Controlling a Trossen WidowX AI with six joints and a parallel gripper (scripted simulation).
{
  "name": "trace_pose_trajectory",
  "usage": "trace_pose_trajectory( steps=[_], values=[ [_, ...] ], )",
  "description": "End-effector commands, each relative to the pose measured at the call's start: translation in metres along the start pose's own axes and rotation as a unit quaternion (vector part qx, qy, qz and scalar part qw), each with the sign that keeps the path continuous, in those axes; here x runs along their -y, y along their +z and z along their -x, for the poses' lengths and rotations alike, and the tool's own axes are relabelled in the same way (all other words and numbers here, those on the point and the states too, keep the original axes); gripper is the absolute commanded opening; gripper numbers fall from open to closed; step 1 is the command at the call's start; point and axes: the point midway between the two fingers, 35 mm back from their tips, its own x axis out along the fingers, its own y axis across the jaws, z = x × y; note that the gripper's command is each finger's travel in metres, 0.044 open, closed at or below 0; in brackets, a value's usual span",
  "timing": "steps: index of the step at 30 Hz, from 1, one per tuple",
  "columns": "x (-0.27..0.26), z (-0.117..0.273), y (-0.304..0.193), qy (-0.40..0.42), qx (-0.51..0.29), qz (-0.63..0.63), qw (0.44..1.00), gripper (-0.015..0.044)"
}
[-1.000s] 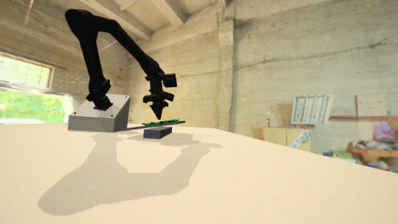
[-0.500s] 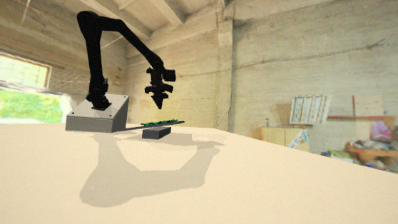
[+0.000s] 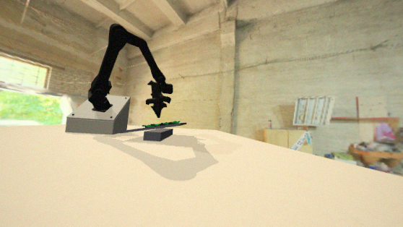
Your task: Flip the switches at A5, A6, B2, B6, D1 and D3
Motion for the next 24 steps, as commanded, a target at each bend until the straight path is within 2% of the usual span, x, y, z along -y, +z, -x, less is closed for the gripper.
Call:
trace_pose_trajectory(
  steps=[1,24],
  values=[
    [0.000,-0.011,-0.004,-0.005,-0.004,0.006,1.000,0.0000],
    [0.001,-0.035,-0.004,-0.005,-0.003,0.006,1.000,0.0000]
  ],
)
